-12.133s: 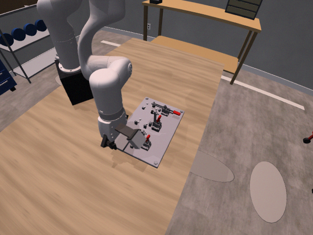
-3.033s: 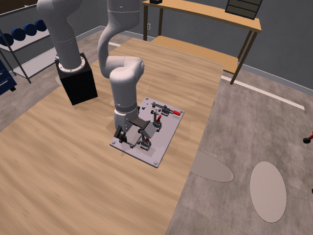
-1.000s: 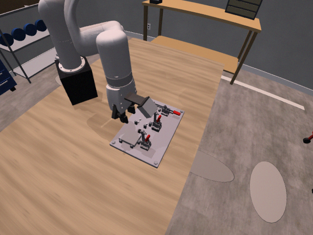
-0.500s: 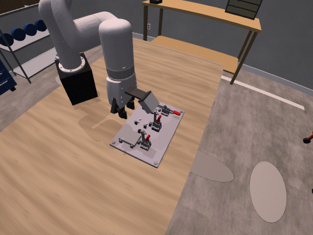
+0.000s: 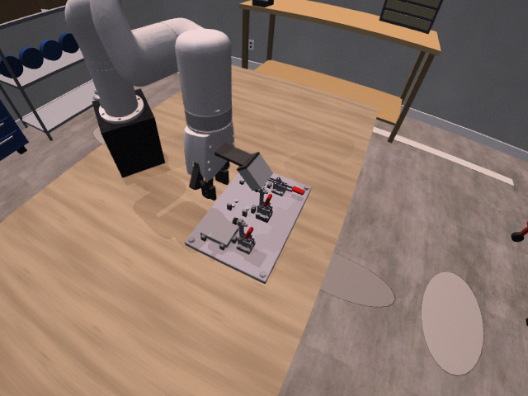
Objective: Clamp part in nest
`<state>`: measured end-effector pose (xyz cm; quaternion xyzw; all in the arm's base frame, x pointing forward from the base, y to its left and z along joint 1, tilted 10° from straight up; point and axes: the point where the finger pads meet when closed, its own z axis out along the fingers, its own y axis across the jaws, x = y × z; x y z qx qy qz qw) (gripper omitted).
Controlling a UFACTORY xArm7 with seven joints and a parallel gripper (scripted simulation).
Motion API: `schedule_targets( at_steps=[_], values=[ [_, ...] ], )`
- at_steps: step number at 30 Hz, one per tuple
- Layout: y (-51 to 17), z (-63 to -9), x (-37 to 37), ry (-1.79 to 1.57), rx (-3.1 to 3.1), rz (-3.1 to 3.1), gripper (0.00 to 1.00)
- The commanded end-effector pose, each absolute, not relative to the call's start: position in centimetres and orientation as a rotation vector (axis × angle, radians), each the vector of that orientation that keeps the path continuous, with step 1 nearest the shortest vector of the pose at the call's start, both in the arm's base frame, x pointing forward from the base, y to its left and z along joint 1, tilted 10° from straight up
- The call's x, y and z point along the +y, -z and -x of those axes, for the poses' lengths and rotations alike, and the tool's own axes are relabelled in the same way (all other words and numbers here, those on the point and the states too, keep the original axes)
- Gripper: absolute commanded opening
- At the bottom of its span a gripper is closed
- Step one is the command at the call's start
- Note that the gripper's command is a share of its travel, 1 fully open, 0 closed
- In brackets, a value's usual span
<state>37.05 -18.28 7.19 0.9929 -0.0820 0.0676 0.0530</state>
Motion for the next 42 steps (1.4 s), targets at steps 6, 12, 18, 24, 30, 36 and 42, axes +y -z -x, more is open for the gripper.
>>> schedule_targets(
  at_steps=[6, 12, 18, 24, 30, 36, 42],
  values=[
    [-7.5, -38.8, -18.6, -0.21, -0.249, -3.017, 0.47],
    [-7.9, -41.4, -19.0, -0.21, -0.249, -3.017, 0.47],
    [-8.3, -44.2, -19.4, -0.21, -0.249, -3.017, 0.47],
    [-8.4, -44.9, -19.5, -0.21, -0.249, -3.017, 0.47],
    [-8.4, -45.0, -19.5, -0.21, -0.249, -3.017, 0.47],
    [-8.1, -45.0, -19.6, -0.21, -0.249, -3.017, 0.47],
    [-7.3, -45.2, -19.7, -0.21, -0.249, -3.017, 0.47]
  ],
)
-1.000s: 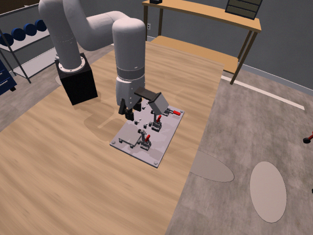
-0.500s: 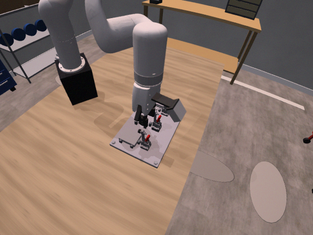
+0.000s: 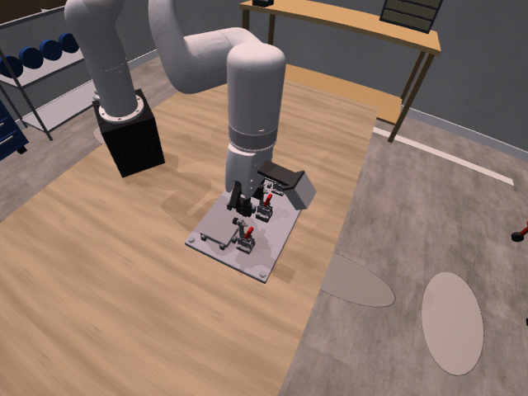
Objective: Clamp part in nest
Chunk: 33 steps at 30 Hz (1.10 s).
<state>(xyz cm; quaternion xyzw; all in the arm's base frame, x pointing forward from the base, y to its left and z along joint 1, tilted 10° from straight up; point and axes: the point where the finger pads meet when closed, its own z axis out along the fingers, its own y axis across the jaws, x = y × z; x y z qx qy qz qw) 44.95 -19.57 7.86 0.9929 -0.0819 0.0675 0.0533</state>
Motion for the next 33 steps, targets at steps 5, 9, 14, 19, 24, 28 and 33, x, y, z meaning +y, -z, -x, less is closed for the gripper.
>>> schedule_targets(
  at_steps=[5, 9, 14, 19, 24, 28, 33],
  values=[
    [-5.9, -45.3, -19.8, -0.21, -0.249, -3.017, 0.47],
    [-4.5, -45.5, -20.0, -0.21, -0.249, -3.017, 0.47],
    [-3.3, -45.7, -20.2, -0.21, -0.249, -3.017, 0.47],
    [-1.5, -45.9, -20.4, -0.21, -0.249, -3.017, 0.47],
    [-0.2, -46.1, -20.5, -0.21, -0.249, -3.017, 0.47],
    [0.3, -46.1, -20.6, -0.21, -0.249, -3.017, 0.47],
    [0.6, -46.2, -20.6, -0.21, -0.249, -3.017, 0.47]
  ],
)
